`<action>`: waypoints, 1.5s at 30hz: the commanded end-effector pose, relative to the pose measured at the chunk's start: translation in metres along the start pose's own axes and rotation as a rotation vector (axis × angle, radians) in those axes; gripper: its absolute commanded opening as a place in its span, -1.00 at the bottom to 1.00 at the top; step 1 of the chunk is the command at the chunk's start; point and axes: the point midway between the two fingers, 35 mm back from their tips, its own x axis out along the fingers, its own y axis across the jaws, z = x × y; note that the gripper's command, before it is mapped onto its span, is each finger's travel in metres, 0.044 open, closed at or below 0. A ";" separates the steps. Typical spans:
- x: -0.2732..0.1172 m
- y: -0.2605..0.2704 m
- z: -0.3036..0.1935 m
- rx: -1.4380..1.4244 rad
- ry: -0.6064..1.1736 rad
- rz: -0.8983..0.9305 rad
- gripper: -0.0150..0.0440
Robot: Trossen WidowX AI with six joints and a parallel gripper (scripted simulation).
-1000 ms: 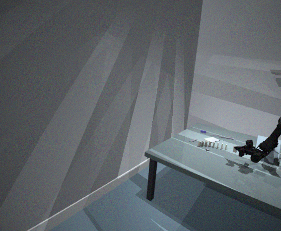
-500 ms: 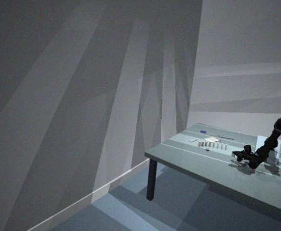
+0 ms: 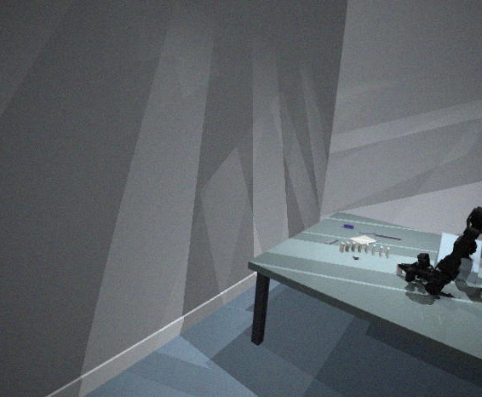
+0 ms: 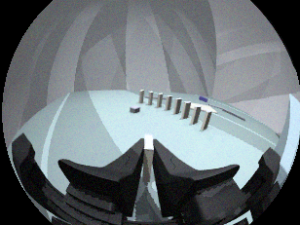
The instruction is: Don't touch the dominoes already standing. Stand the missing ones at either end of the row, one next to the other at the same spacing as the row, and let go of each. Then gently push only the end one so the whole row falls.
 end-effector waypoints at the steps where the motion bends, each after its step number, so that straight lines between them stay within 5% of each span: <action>1: 0.000 0.000 0.000 0.003 -0.006 0.001 -0.42; 17: 0.000 0.000 0.001 0.003 -0.006 0.000 1.00; 30: -0.001 0.000 0.044 -0.084 0.042 -0.020 1.00; 45: 0.094 -0.027 0.077 -0.759 0.499 -0.176 1.00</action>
